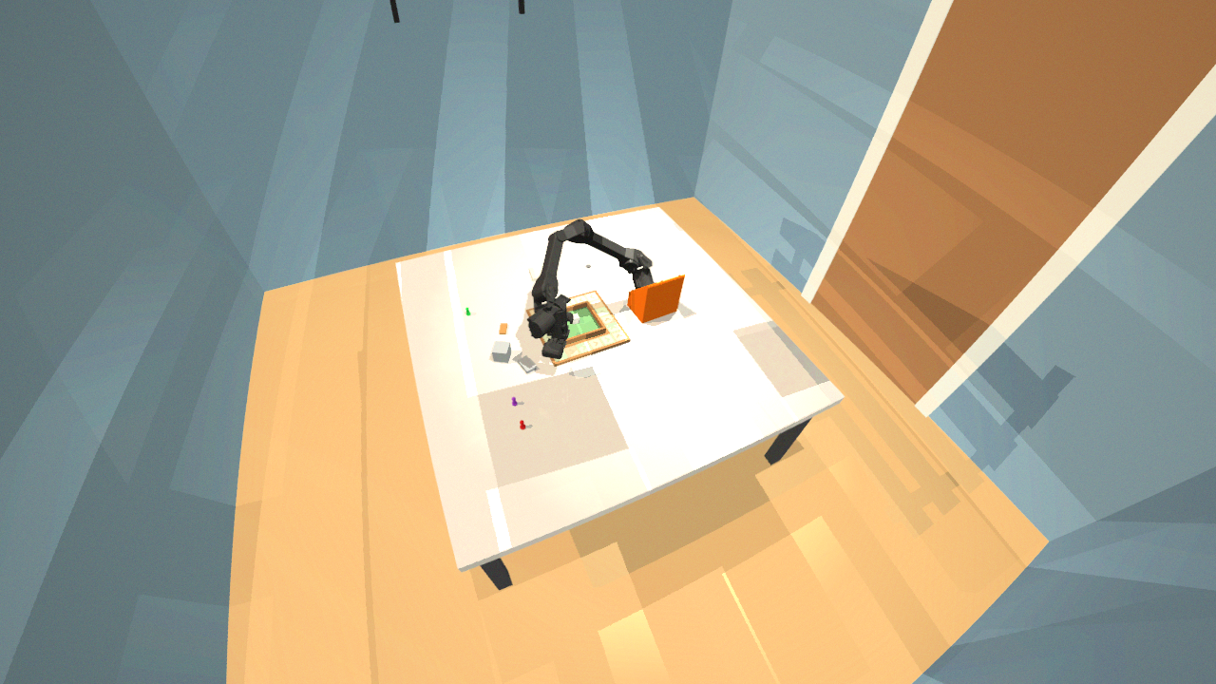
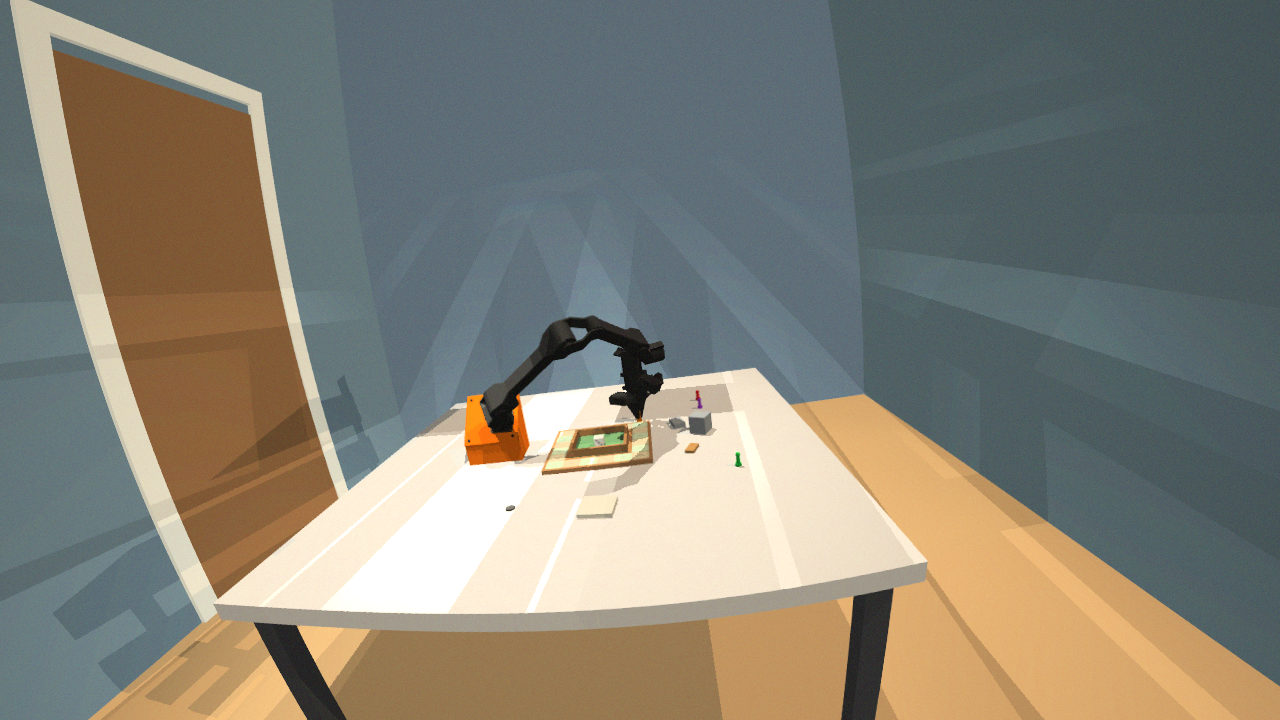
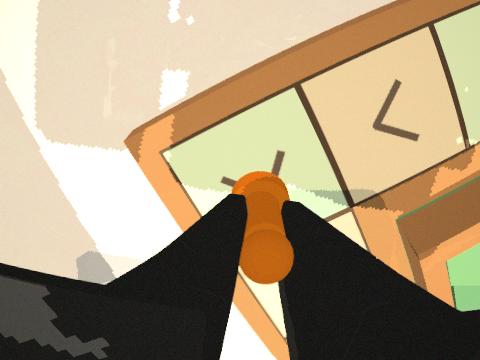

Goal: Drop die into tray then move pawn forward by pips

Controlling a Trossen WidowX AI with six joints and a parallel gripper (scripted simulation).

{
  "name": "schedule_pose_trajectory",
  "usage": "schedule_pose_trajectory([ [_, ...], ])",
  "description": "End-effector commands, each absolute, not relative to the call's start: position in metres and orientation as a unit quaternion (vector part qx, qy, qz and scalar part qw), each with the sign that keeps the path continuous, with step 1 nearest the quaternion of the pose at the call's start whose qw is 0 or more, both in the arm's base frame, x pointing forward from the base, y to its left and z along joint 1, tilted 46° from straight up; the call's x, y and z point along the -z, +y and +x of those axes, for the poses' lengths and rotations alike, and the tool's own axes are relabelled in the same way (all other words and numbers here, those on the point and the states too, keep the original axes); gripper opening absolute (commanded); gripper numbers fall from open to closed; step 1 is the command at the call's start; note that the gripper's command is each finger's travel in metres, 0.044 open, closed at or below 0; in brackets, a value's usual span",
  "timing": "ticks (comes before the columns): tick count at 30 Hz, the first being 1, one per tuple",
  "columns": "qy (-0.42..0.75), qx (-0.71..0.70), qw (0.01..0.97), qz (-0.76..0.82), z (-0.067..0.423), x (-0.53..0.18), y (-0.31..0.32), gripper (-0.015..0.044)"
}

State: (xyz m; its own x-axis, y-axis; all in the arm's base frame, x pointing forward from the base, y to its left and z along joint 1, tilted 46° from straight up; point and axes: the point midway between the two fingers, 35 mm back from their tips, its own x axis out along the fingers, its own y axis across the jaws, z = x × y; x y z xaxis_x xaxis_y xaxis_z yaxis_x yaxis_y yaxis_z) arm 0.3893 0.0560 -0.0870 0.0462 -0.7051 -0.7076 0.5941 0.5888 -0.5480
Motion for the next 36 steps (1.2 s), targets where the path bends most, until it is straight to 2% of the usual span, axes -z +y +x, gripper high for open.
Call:
schedule_pose_trajectory([
  [1,0.524,0.450,0.721,-0.055,0.389,0.091,0.052,0.0000],
  [7,0.523,0.450,0.721,-0.056,0.389,0.097,0.046,0.0000],
  [17,0.524,0.451,0.721,-0.053,0.390,0.092,0.050,0.0262],
  [24,0.524,0.450,0.721,-0.055,0.387,0.059,0.084,0.0440],
  [28,0.536,0.436,0.720,-0.072,0.372,0.044,0.088,0.0440],
  [36,0.592,0.359,0.702,-0.165,0.274,-0.025,0.092,0.0440],
])
